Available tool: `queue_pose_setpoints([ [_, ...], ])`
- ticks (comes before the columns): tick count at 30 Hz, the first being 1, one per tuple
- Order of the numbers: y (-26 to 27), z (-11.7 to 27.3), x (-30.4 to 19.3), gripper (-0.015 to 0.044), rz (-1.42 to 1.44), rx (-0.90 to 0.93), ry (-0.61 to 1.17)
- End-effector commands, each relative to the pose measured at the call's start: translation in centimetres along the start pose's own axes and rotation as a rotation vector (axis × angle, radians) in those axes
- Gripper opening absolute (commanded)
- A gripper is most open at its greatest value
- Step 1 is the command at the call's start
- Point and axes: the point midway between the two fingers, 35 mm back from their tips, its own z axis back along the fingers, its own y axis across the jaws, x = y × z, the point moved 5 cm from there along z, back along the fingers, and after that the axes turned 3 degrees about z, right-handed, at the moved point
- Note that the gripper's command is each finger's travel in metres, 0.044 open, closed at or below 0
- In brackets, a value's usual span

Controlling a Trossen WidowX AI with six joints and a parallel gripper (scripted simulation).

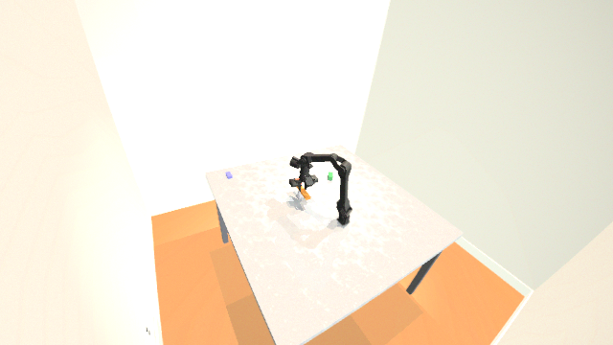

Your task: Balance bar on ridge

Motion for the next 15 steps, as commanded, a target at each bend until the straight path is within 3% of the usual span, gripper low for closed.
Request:
queue_pose_setpoints([
  [1, -0.01, -0.2, 0.04, 0.0, 0.003, -0.001, -0.003],
  [15, 0.0, -0.32, 0.07, 0.0, 0.003, -0.001, -0.003],
])
